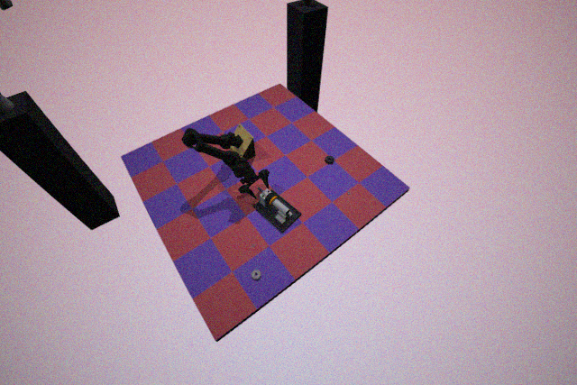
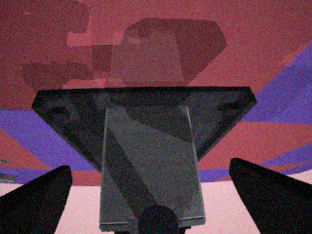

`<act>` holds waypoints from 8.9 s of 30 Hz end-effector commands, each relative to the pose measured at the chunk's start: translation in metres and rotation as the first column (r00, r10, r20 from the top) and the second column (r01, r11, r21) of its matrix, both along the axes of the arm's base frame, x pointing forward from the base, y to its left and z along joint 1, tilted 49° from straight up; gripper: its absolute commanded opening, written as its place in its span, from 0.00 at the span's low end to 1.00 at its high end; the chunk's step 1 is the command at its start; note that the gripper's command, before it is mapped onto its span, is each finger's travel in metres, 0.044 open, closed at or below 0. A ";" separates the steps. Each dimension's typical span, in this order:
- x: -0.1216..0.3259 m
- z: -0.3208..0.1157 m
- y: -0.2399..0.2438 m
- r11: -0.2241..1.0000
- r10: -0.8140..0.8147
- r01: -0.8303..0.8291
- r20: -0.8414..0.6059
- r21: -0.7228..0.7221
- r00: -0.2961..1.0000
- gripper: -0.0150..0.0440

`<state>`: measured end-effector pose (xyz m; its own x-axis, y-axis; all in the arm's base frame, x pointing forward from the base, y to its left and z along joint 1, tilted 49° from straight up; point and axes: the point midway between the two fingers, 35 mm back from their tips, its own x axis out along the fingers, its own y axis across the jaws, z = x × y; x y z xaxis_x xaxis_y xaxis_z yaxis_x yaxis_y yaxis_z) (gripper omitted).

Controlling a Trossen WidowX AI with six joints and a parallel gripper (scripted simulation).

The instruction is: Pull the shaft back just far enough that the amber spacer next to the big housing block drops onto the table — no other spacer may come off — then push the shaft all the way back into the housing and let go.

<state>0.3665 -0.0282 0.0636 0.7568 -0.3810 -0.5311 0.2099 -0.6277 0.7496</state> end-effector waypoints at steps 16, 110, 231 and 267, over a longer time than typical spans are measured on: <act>0.004 0.002 0.001 1.000 0.005 -0.005 -0.001 -0.002 1.000 1.00; -0.020 0.002 -0.004 1.000 0.005 -0.005 -0.002 -0.002 1.000 0.25; -0.032 0.004 -0.007 1.000 0.005 -0.005 -0.003 -0.002 1.000 0.25; -0.035 0.004 -0.008 1.000 0.005 -0.005 -0.003 -0.002 1.000 0.25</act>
